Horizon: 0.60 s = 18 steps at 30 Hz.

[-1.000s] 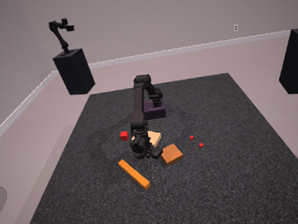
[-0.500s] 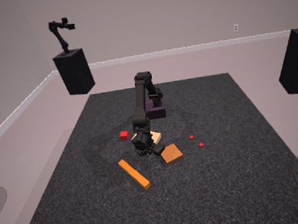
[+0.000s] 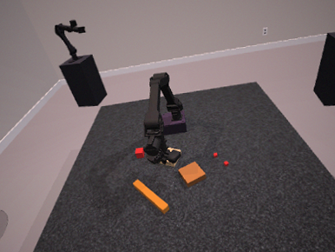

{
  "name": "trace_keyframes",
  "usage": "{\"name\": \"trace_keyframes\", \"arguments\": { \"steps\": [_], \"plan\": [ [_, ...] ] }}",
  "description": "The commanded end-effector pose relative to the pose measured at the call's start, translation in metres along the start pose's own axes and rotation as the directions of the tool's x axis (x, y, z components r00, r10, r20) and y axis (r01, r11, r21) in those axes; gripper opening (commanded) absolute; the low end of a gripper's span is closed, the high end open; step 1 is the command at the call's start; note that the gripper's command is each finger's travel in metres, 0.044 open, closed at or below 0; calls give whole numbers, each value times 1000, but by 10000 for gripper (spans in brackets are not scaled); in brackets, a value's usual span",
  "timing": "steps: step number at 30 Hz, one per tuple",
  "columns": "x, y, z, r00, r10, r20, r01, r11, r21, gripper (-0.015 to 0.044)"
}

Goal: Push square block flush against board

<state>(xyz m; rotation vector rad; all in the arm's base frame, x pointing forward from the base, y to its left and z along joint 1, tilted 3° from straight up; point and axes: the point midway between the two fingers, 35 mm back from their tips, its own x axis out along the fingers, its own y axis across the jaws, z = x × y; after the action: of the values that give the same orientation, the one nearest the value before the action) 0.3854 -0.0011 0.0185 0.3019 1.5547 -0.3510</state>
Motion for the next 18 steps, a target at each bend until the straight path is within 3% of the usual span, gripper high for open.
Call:
{"name": "trace_keyframes", "arguments": {
  "steps": [1, 13, 18],
  "plan": [
    [-10, -43, -26, 1000, -2, 4, 2, 999, -33, 0],
    [1, -136, -142, 1000, -12, -9, 11, 987, -158, 0],
    [3, -139, -149, 1000, -13, -10, 11, 986, -165, 0]
  ]
}}
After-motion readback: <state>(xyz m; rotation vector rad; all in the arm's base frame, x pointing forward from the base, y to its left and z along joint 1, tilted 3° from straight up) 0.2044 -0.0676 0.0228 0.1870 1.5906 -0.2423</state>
